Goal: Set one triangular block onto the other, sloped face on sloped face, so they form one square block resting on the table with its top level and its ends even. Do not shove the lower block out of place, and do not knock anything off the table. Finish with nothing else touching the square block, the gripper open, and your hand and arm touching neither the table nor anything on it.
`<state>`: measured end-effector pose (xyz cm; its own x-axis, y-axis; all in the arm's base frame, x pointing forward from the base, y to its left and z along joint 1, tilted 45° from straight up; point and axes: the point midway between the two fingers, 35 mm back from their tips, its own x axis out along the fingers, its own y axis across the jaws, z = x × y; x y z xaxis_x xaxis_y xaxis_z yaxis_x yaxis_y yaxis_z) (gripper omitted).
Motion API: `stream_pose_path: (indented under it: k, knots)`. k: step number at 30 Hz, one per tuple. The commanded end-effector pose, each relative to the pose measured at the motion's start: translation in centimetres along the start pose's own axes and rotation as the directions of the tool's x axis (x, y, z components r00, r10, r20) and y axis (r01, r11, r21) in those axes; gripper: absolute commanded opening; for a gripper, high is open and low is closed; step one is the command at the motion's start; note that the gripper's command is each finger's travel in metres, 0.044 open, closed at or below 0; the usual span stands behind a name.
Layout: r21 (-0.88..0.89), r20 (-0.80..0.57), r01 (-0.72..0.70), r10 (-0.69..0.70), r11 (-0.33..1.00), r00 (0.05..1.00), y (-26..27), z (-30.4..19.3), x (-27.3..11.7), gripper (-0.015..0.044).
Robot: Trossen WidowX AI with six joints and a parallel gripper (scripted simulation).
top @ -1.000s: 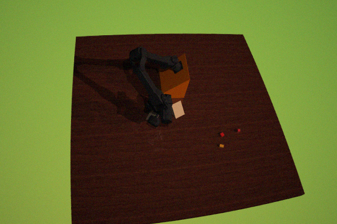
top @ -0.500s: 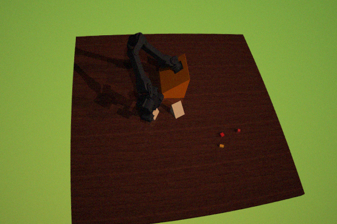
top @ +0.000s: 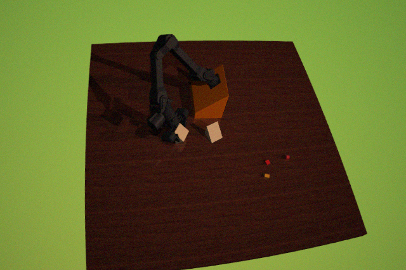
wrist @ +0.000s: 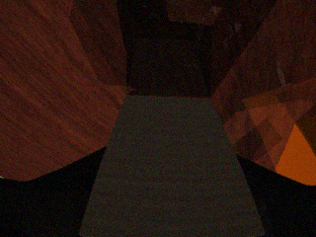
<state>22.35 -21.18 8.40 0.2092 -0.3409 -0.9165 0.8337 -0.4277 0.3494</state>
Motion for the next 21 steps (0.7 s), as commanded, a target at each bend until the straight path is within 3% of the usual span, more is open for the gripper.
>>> stream_pose_path:
  k: [1,12,13,21]
  knots:
    - [-0.001,-0.1,-0.008,0.008,1.0,0.995,0.0,0.6,-0.5,0.0]
    - [-0.003,-0.373,-0.009,0.007,1.0,0.928,0.0,2.5,-1.1,0.0]
    - [-0.004,-0.297,-0.01,0.008,1.0,0.955,0.1,2.2,-1.1,0.0026]
    - [-0.004,-0.297,-0.01,0.008,1.0,0.955,0.1,2.2,-1.1,0.0236]
